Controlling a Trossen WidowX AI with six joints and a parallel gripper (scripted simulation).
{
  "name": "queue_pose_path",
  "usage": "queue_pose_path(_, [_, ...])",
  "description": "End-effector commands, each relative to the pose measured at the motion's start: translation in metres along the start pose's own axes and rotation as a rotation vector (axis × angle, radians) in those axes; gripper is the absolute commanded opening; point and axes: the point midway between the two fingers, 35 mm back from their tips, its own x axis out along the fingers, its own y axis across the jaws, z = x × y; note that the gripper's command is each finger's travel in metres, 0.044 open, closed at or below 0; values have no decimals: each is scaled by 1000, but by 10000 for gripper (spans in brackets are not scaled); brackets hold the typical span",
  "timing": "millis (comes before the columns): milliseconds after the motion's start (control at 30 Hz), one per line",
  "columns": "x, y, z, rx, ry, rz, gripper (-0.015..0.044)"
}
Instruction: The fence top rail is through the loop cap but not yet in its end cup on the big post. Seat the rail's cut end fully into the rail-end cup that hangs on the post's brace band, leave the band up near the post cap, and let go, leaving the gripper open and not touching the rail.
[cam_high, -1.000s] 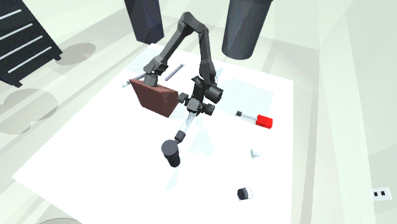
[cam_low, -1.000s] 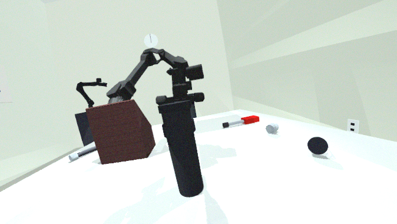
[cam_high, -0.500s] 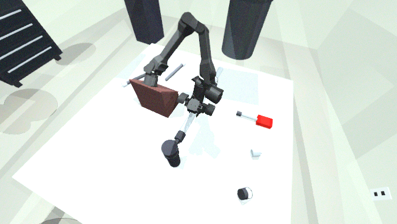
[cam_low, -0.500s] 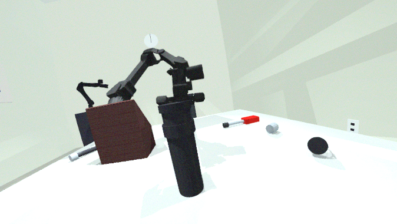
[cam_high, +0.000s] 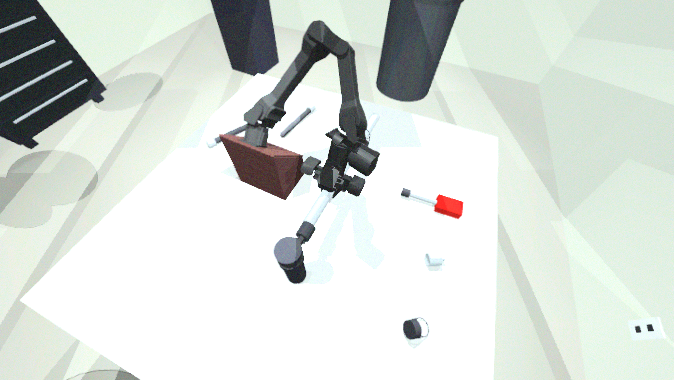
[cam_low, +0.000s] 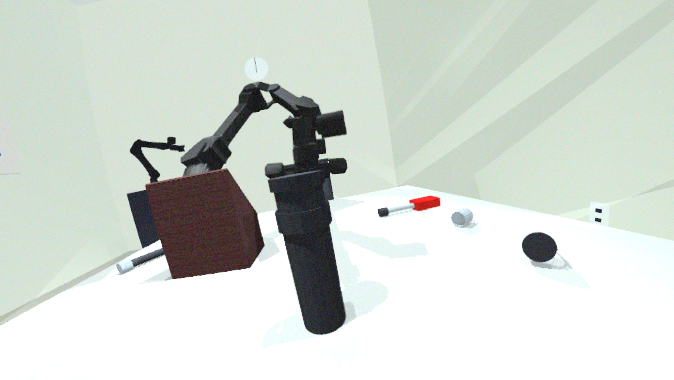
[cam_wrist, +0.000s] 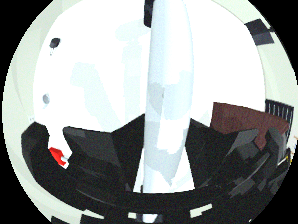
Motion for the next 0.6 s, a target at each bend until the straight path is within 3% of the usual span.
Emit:
queue_pose_path(0, [-3, 3, -2, -3, -1, 7, 0])
queue_pose_path(567, [-6, 5, -9, -3, -1, 7, 0])
